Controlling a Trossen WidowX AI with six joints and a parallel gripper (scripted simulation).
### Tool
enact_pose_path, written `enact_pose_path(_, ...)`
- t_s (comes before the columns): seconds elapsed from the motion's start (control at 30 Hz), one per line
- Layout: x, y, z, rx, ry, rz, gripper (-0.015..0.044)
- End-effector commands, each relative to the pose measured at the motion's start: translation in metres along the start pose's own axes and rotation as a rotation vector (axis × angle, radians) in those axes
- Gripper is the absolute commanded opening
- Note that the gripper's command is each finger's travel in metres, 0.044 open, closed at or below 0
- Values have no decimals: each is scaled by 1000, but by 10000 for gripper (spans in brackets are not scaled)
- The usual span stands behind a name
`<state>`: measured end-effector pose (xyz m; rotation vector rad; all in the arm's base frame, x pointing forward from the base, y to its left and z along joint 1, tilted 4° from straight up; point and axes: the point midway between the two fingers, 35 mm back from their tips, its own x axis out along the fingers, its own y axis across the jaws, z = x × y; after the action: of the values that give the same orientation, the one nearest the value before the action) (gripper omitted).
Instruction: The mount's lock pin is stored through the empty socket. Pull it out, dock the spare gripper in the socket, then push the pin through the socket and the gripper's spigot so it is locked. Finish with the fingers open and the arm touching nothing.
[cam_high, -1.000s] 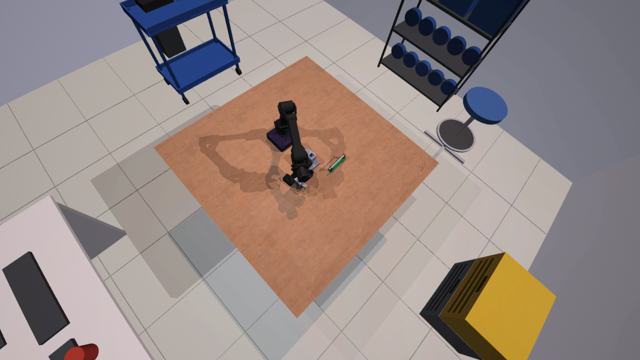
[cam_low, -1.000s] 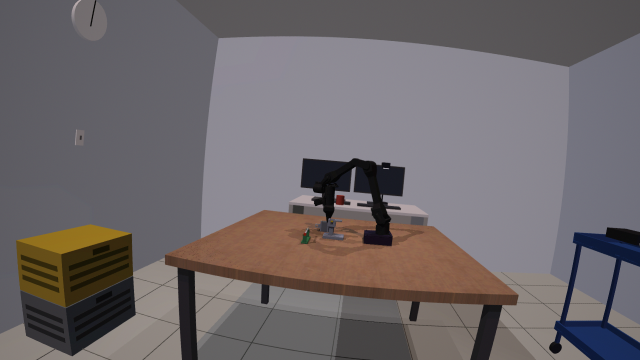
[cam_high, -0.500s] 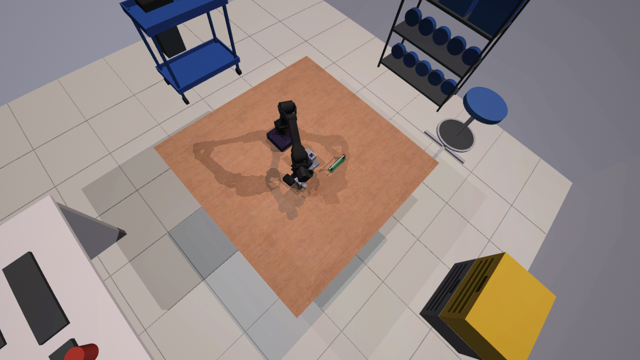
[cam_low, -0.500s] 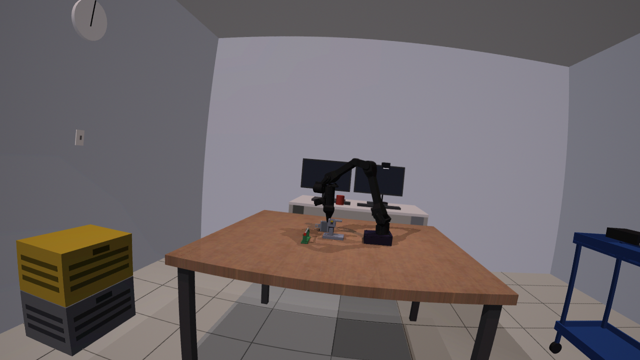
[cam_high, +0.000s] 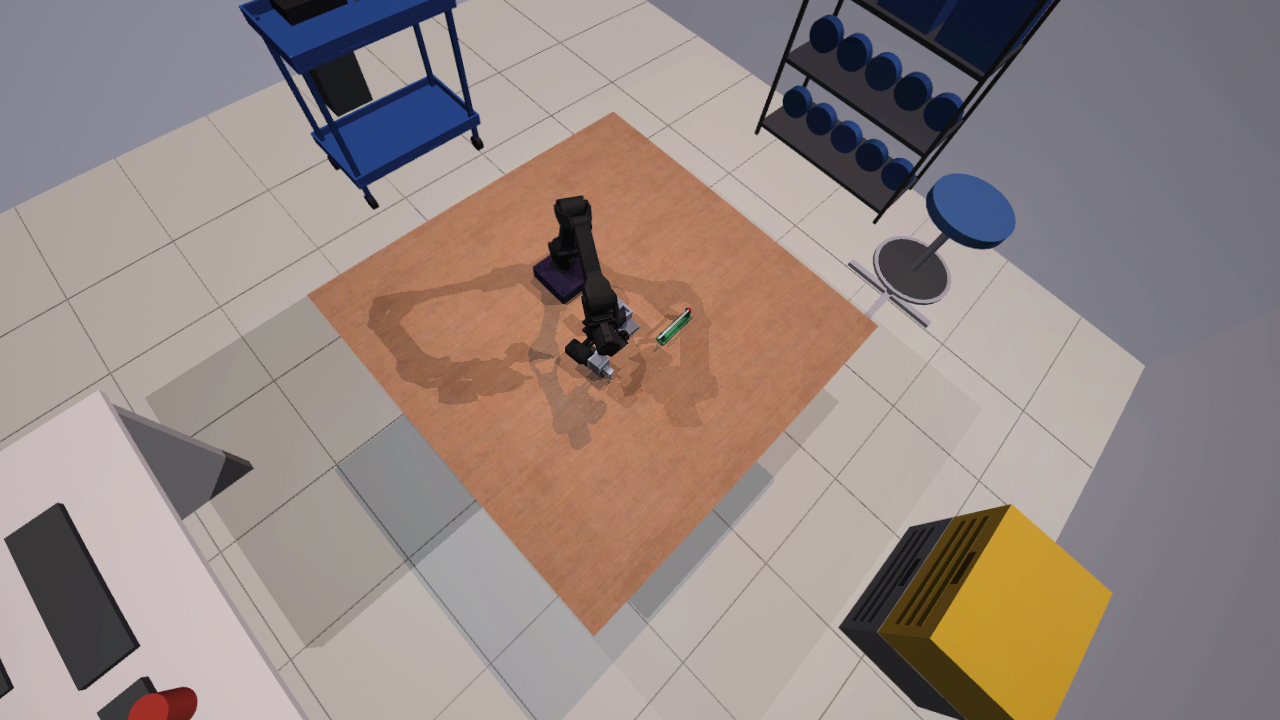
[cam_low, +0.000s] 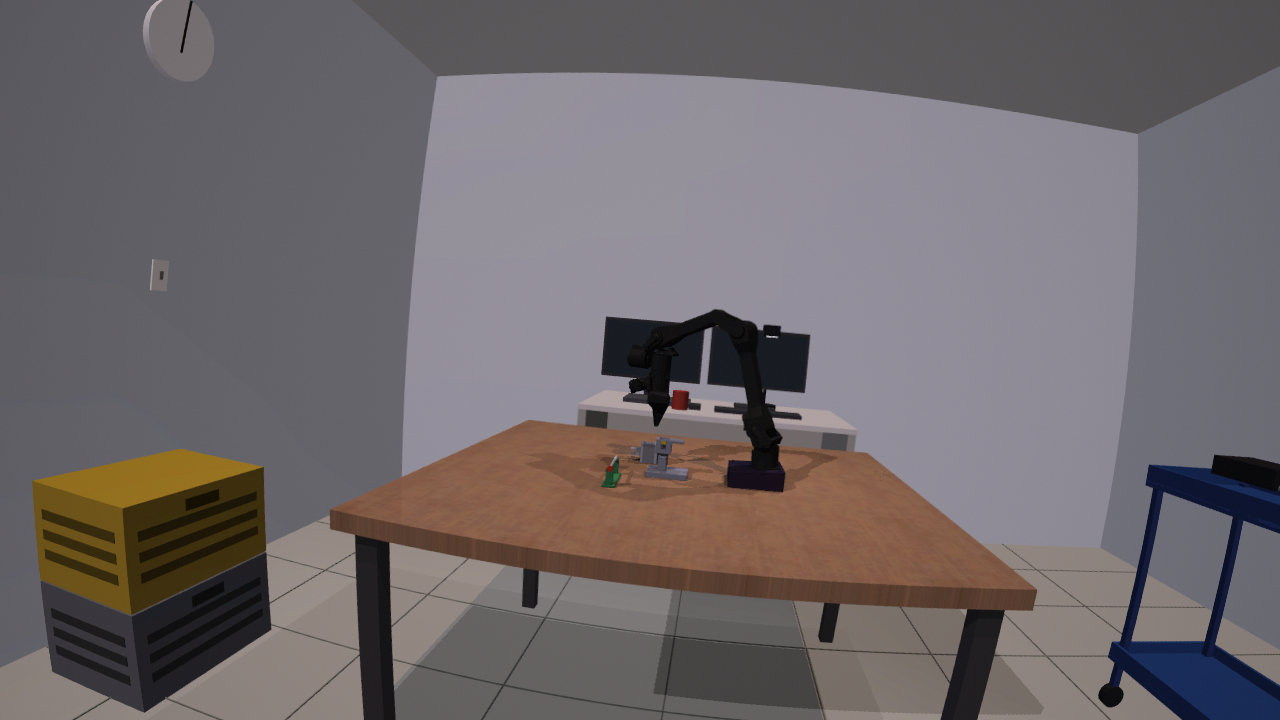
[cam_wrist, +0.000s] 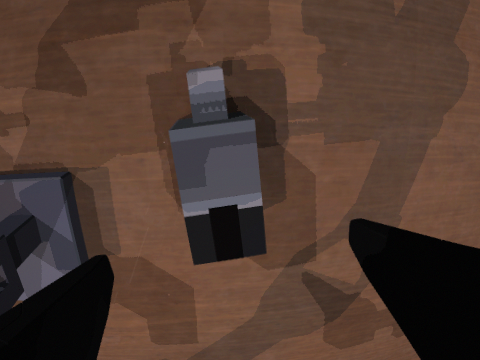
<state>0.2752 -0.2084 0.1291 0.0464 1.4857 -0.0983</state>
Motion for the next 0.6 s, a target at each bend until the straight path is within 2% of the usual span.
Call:
enact_pose_path(0.0, 0, 0, 0, 18, -3, 1, 440)
enact_pose_path(0.27, -5, -1, 0, 784, -120, 68, 440)
enact_pose_path(0.57, -12, -2, 0, 1625, -200, 254, 440)
